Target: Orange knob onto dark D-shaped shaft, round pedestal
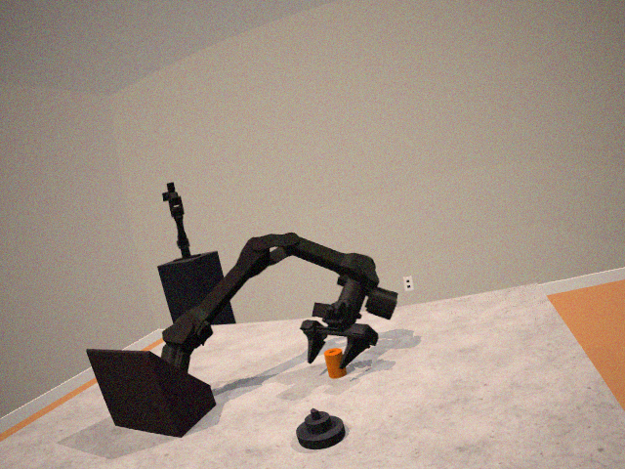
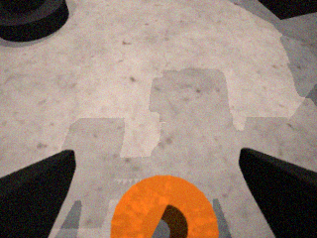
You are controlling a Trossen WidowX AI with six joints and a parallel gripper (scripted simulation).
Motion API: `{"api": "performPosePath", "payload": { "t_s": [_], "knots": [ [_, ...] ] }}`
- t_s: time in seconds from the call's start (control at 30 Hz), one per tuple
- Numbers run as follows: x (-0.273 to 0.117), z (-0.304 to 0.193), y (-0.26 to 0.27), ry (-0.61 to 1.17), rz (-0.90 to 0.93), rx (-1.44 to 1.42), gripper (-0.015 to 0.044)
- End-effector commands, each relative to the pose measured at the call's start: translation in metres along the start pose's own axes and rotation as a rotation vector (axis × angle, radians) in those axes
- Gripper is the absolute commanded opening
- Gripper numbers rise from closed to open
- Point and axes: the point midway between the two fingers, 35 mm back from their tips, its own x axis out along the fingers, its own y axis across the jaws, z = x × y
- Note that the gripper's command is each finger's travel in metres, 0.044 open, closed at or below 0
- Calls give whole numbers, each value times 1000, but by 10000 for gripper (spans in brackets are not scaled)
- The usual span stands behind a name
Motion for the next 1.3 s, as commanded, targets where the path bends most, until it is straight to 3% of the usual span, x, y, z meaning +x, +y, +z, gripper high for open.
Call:
{"api": "performPosePath", "payload": {
  "t_s": [0.0, 0.23, 0.33, 0.7, 1.0, 1.27],
  "knots": [
    [-14, 22, 4, 148, -20, 33, 440],
    [-56, 59, 1, 725, -16, 19, 440],
    [-68, 67, 0, 850, 15, 4, 440],
    [-68, 67, 0, 849, 43, -57, 440],
    [-68, 67, 0, 778, 411, -874, 440],
    [-67, 66, 0, 610, 740, -1606, 440]
  ]
}}
